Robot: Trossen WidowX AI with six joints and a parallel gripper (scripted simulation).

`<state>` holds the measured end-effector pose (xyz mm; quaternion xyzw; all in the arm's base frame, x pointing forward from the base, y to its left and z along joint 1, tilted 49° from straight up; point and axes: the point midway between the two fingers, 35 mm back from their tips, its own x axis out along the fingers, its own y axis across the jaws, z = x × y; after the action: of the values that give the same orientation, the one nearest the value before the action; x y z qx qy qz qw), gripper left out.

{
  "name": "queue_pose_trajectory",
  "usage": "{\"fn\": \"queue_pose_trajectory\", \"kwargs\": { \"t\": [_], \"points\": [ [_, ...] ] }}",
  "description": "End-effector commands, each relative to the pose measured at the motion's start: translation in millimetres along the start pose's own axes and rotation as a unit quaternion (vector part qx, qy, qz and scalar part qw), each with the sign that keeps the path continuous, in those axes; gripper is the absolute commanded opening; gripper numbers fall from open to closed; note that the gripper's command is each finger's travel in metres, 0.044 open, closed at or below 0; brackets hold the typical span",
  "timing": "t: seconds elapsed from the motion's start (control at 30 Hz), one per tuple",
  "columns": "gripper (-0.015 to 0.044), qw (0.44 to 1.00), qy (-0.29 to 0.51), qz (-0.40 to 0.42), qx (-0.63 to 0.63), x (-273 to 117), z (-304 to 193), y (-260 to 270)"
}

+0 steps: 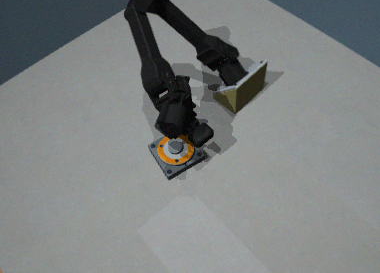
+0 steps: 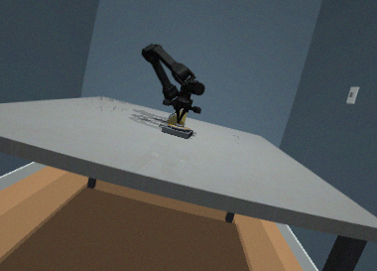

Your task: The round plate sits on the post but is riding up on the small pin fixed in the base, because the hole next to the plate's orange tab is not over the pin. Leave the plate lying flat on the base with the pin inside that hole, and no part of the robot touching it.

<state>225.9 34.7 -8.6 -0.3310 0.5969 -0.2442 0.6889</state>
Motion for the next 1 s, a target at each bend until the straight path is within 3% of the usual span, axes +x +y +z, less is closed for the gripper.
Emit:
{"fn": "queue_pose_trajectory", "kwargs": {
  "t": [0.0, 0.97],
  "points": [
    [0.0, 1.0, 0.005, 0.001, -0.001, 2.1, -1.1, 6.1],
    [0.0, 1.0, 0.005, 0.002, 0.0, 1.1, 4.1, 31.9]
  ]
}}
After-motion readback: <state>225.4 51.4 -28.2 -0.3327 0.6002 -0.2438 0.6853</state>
